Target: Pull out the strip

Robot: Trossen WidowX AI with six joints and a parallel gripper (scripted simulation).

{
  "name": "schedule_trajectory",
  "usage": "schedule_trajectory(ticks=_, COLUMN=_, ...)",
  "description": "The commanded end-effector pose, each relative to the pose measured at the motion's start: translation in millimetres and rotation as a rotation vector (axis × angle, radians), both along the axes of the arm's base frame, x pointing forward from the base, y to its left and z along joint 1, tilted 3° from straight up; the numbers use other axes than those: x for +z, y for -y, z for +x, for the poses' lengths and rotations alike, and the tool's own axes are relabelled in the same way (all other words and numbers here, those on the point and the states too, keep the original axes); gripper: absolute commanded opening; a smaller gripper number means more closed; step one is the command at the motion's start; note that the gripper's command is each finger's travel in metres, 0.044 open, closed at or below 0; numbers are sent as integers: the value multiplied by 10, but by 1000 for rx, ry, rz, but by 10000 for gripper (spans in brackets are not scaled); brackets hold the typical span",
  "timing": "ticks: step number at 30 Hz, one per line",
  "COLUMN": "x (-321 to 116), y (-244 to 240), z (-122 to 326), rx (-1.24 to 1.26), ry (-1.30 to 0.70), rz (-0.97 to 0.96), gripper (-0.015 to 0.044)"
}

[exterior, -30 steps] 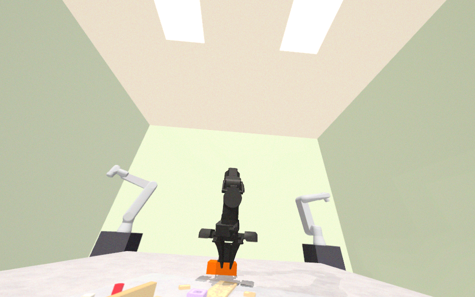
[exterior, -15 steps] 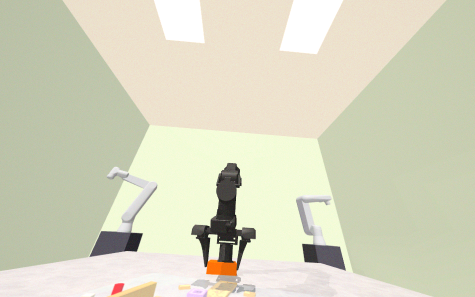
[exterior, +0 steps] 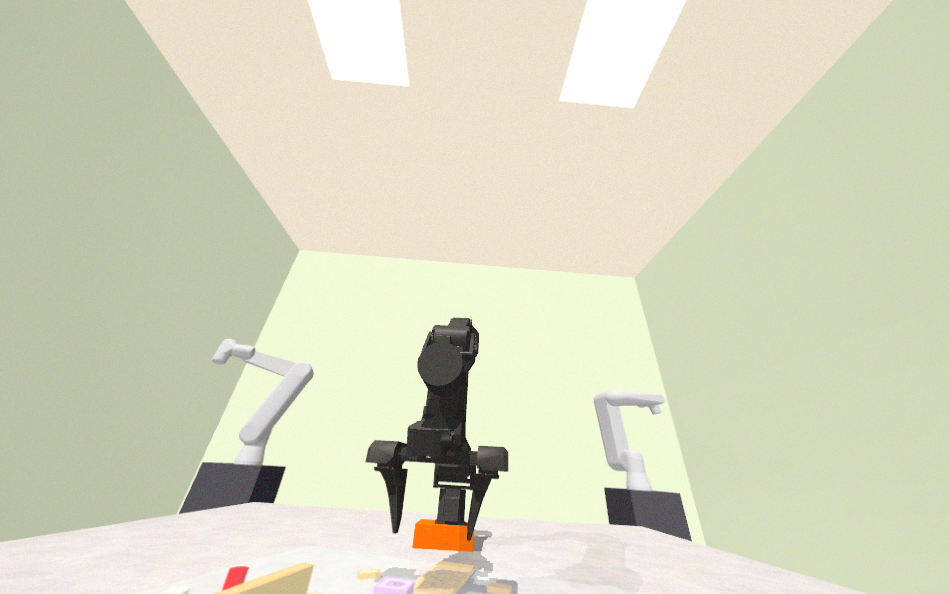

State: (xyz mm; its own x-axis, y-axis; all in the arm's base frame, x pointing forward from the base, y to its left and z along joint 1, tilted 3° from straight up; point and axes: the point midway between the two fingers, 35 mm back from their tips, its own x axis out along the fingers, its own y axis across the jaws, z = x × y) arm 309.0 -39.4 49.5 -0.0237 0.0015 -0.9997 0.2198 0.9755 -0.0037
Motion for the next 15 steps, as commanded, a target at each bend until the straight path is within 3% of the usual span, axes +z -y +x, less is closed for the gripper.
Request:
schedule_trajectory(ticks=1, x=8, y=57, z=144, rx=3, ry=-3, rz=-2, gripper=440)
schedule_trajectory(ticks=15, x=62, y=218, z=611, rx=3, ry=1, rz=-3, gripper=440)
